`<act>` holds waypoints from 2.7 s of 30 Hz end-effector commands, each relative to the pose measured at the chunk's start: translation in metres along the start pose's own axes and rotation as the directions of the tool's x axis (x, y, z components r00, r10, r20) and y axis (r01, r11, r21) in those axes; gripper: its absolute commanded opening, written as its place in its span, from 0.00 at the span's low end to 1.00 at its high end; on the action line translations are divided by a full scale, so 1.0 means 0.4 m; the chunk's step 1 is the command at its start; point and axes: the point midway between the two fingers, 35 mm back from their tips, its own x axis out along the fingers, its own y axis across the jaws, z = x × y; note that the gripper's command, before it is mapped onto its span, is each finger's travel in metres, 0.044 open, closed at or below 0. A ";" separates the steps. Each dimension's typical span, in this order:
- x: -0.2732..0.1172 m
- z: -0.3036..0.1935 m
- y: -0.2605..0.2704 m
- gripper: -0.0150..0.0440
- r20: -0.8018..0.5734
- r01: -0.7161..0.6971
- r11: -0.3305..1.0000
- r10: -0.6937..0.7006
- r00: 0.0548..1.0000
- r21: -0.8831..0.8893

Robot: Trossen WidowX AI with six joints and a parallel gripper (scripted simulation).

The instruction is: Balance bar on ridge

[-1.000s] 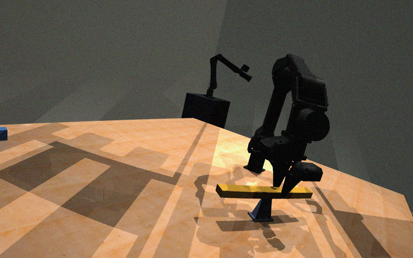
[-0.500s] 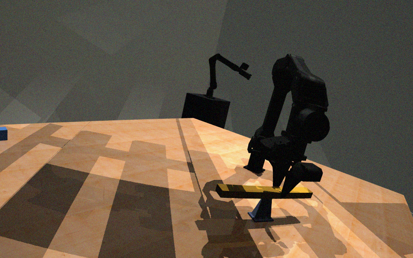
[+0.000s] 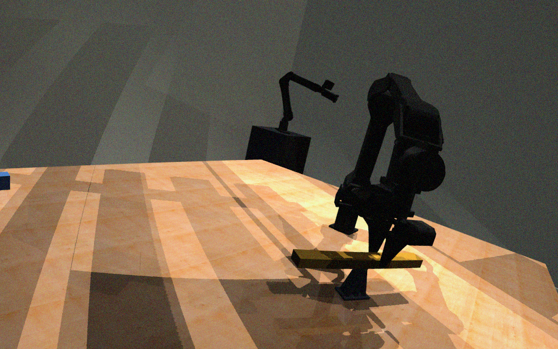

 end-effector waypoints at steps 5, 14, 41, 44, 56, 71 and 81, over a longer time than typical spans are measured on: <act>0.000 0.000 0.000 0.55 0.000 0.000 1.000 0.000 1.000 0.000; 0.000 0.000 0.000 0.57 0.000 0.000 1.000 0.000 1.000 0.000; -0.154 0.004 0.011 1.00 0.004 -0.011 1.000 0.011 1.000 0.000; -0.232 0.001 0.002 1.00 0.006 -0.016 1.000 0.016 1.000 0.000; -0.249 0.000 -0.001 1.00 0.006 -0.017 1.000 0.017 1.000 0.000; -0.249 0.000 -0.001 1.00 0.006 -0.017 1.000 0.017 1.000 0.000; -0.249 0.000 -0.001 1.00 0.006 -0.017 1.000 0.017 1.000 0.000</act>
